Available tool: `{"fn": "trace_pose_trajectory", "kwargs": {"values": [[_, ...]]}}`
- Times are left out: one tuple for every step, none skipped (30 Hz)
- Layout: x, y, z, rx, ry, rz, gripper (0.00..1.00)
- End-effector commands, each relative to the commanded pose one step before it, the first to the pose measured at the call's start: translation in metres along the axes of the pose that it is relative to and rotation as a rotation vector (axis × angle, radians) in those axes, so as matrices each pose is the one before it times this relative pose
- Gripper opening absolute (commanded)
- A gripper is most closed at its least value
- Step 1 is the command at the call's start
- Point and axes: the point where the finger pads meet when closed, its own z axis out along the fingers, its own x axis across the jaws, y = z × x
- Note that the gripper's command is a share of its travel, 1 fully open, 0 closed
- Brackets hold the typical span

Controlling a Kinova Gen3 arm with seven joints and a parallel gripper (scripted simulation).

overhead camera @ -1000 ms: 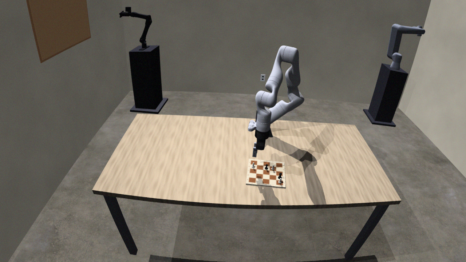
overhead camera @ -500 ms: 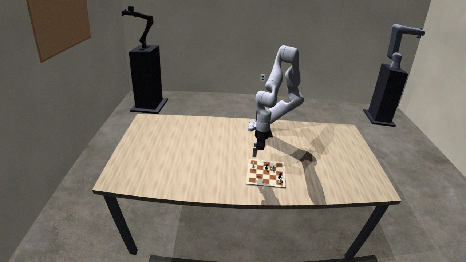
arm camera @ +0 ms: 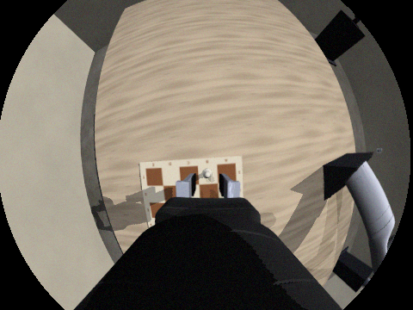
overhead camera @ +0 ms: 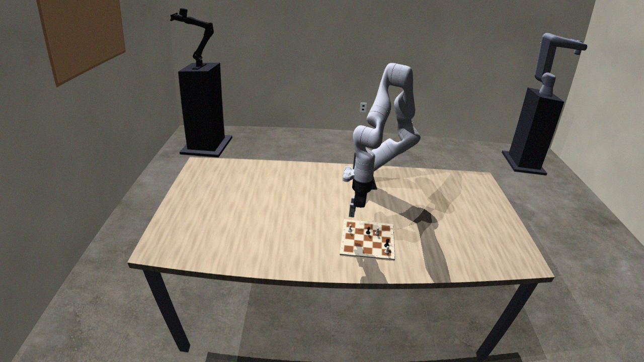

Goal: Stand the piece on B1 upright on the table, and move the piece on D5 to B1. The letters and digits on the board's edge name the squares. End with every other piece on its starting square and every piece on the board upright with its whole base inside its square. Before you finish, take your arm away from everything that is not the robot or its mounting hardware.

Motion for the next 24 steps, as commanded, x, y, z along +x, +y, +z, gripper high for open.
{"fn": "trace_pose_trajectory", "kwargs": {"values": [[-0.00025, -0.00017, 0.00029, 0.00058, -0.00104, 0.00010, 0.68], [0.00000, 0.00000, 0.00055, 0.00002, 0.00003, 0.00003, 0.68], [0.00001, -0.00001, 0.00063, 0.00002, 0.00004, 0.00003, 0.68], [0.00000, 0.00000, 0.00000, 0.00000, 0.00000, 0.00000, 0.68], [0.00000, 0.00000, 0.00000, 0.00000, 0.00000, 0.00000, 0.68], [0.00001, -0.00001, 0.00071, 0.00002, 0.00005, 0.00003, 0.68], [0.00001, -0.00001, 0.00079, 0.00003, 0.00005, 0.00004, 0.68], [0.00001, -0.00001, 0.00086, 0.00001, 0.00001, 0.00001, 0.68], [0.00001, -0.00001, 0.00094, 0.00000, 0.00000, 0.00000, 0.68], [0.00001, -0.00001, 0.00102, 0.00000, 0.00000, 0.00000, 0.68], [0.00001, -0.00001, 0.00109, 0.00000, 0.00000, 0.00000, 0.68], [0.00001, -0.00001, 0.00116, 0.00000, 0.00000, 0.00000, 0.68], [0.00001, -0.00001, 0.00124, 0.00000, 0.00000, 0.00000, 0.68], [0.00001, -0.00001, 0.00130, 0.00000, 0.00000, 0.00000, 0.68], [0.00001, -0.00001, 0.00136, 0.00000, 0.00000, 0.00000, 0.68], [0.00001, -0.00001, 0.00141, 0.00000, 0.00000, 0.00000, 0.68], [0.00001, -0.00001, 0.00146, 0.00000, 0.00000, 0.00000, 0.68], [0.00001, -0.00001, 0.00150, 0.00000, 0.00000, 0.00000, 0.68], [0.00002, -0.00001, 0.00154, 0.00000, 0.00000, 0.00000, 0.68], [0.00001, -0.00001, 0.00157, 0.00000, 0.00000, 0.00000, 0.68], [0.00000, 0.00000, 0.00000, 0.00000, 0.00000, 0.00000, 0.68], [0.00000, 0.00000, 0.00000, 0.00000, 0.00000, 0.00000, 0.68], [0.00002, -0.00001, 0.00159, 0.00000, 0.00000, 0.00000, 0.68], [0.00002, -0.00001, 0.00161, 0.00000, 0.00000, 0.00000, 0.68]]}}
